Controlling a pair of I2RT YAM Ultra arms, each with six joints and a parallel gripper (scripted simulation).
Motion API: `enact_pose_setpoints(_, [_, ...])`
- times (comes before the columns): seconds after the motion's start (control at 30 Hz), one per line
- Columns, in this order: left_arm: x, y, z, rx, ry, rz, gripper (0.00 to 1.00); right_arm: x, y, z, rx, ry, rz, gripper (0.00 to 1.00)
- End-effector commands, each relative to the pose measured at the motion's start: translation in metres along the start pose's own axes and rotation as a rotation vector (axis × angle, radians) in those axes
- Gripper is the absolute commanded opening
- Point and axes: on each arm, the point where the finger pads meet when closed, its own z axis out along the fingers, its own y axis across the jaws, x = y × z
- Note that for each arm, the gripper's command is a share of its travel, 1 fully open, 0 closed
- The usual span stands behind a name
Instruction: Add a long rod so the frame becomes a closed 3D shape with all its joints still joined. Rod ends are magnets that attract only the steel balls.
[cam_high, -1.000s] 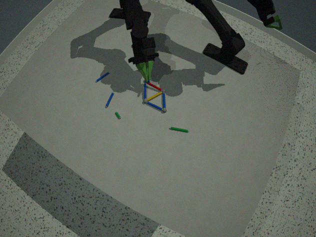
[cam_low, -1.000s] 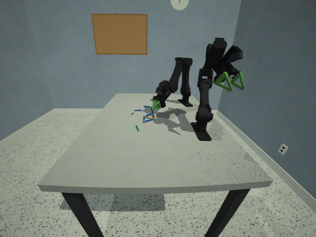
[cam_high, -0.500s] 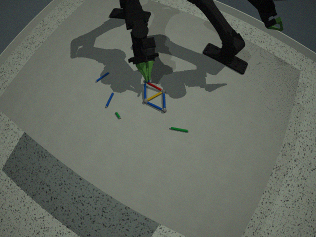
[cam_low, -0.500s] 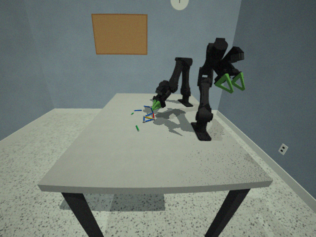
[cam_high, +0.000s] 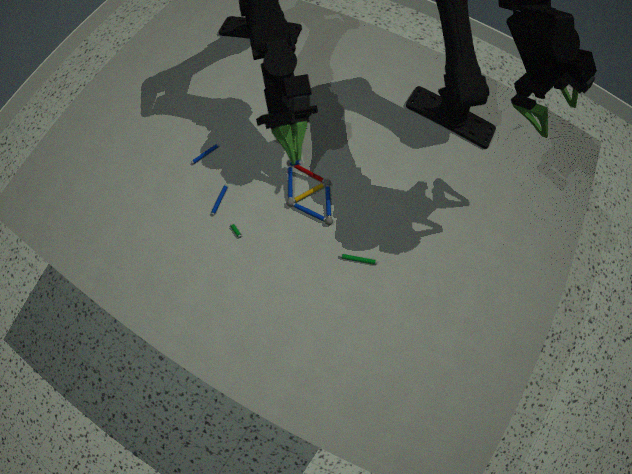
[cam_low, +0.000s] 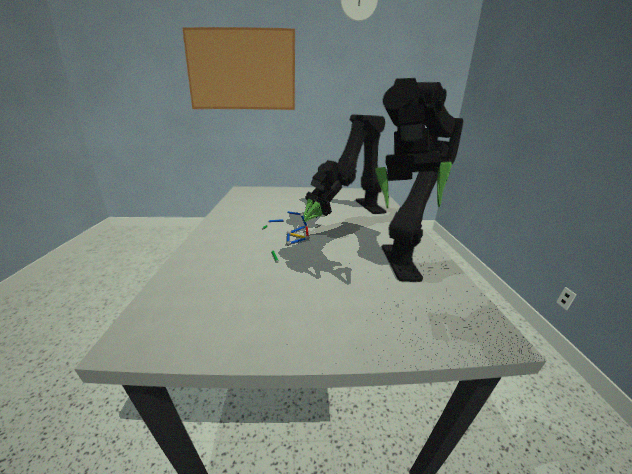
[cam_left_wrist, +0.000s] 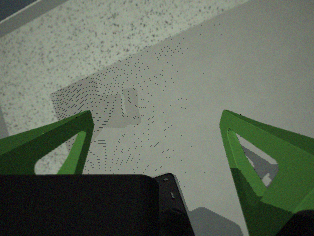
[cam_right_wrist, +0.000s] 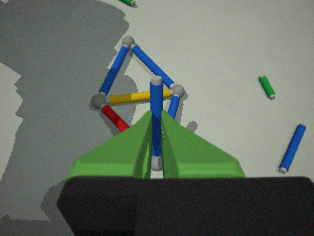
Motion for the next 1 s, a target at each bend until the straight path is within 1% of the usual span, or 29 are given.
enact_pose_setpoints(0.0, [-0.020,-0.048,0.011,0.174,-0.021,0.203,1.00,0.002,-0.003,-0.001,0.005,-0.004,0.003,0.00])
enact_pose_setpoints(0.17, [-0.017,-0.107,0.020,0.349,-0.014,0.450,1.00,0.002,-0.003,-0.001,0.005,-0.004,0.003,0.00])
enact_pose_setpoints(0.23, [-0.017,-0.107,0.020,0.349,-0.014,0.450,1.00,0.002,-0.003,-0.001,0.005,-0.004,0.003,0.00])
enact_pose_setpoints(0.3, [-0.015,-0.136,0.019,0.441,-0.029,0.572,1.00,0.002,-0.003,-0.001,0.005,-0.004,0.003,0.00])
enact_pose_setpoints(0.37, [-0.004,-0.162,0.023,0.513,-0.015,0.681,1.00,0.002,-0.003,-0.001,0.005,-0.004,0.003,0.00])
enact_pose_setpoints(0.47, [0.004,-0.196,0.018,0.619,-0.040,0.819,1.00,0.002,-0.003,-0.001,0.005,-0.004,0.003,0.00])
enact_pose_setpoints(0.73, [0.050,-0.277,0.002,0.904,-0.098,1.182,1.00,0.002,-0.003,-0.001,0.005,-0.004,0.003,0.00])
enact_pose_setpoints(0.8, [0.050,-0.277,0.002,0.904,-0.098,1.182,1.00,0.002,-0.003,-0.001,0.005,-0.004,0.003,0.00])
enact_pose_setpoints(0.83, [0.055,-0.286,-0.002,0.947,-0.122,1.228,1.00,0.002,-0.003,-0.001,0.005,-0.004,0.003,0.00])
enact_pose_setpoints(0.9, [0.077,-0.309,-0.011,1.045,-0.144,1.343,1.00,0.002,-0.003,-0.001,0.005,-0.004,0.003,0.00])
enact_pose_setpoints(0.97, [0.097,-0.324,-0.015,1.114,-0.152,1.424,1.00,0.002,-0.003,-0.001,0.005,-0.004,0.003,0.00])
